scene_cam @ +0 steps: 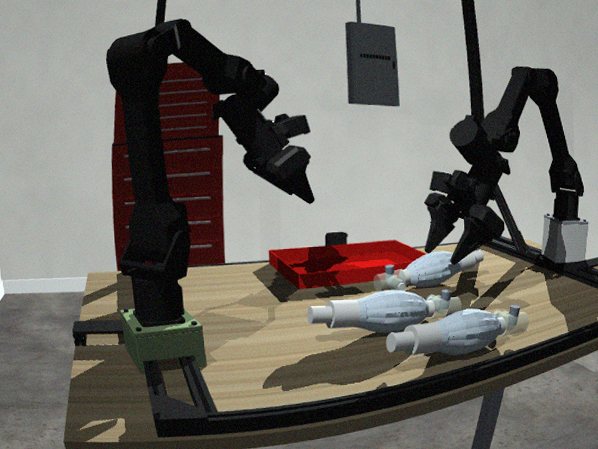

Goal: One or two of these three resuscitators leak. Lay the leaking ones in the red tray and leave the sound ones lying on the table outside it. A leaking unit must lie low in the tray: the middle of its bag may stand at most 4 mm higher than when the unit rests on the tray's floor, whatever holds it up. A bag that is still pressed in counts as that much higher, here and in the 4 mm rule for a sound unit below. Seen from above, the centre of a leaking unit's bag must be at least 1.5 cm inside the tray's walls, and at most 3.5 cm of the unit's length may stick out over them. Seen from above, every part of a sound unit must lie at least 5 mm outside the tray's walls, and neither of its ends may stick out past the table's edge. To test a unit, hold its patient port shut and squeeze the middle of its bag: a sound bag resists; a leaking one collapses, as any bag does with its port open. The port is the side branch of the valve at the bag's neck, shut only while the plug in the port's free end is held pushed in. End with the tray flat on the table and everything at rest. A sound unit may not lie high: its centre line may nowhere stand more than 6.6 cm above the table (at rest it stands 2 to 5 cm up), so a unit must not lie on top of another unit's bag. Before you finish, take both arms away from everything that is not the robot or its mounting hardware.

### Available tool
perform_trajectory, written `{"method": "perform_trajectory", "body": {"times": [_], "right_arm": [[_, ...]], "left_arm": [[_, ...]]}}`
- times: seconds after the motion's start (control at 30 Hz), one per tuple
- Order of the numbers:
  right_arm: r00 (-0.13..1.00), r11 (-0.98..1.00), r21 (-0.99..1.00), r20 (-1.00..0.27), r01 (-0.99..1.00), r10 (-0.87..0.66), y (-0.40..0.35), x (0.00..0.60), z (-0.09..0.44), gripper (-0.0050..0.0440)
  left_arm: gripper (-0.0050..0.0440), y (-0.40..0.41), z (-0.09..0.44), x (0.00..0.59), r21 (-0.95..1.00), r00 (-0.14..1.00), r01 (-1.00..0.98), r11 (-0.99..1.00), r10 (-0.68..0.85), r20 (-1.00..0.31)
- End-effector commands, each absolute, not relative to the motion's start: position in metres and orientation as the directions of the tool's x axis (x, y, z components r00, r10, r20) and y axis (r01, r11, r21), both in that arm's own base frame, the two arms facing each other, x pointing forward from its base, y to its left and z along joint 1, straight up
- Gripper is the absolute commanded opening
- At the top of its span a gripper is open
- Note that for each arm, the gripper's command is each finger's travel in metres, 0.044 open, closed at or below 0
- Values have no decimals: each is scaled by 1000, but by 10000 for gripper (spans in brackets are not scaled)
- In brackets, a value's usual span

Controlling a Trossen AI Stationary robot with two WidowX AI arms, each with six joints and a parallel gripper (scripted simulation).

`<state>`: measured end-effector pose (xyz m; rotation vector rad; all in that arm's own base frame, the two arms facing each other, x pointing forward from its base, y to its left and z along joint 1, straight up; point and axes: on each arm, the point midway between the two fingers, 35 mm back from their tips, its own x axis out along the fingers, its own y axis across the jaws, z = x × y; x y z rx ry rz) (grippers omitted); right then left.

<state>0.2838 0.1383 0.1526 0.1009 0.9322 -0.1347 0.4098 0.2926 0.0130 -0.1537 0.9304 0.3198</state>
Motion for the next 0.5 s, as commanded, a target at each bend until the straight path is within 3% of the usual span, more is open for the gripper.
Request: {"method": "perform_trajectory", "body": {"times": [0.0,0.13,0.47], "right_arm": [[547,983,7,-832,184,-96,97,310,129,440],[537,981,8,-838,193,-99,52,332,114,440],[544,979,9,-832,205,-106,18,342,109,440]], "left_arm": [[409,293,13,409,5,554,-337,941,203,-807],[409,293,13,409,5,554,-337,941,203,-807],[409,293,13,409,6,554,-335,942,202,-808]]}}
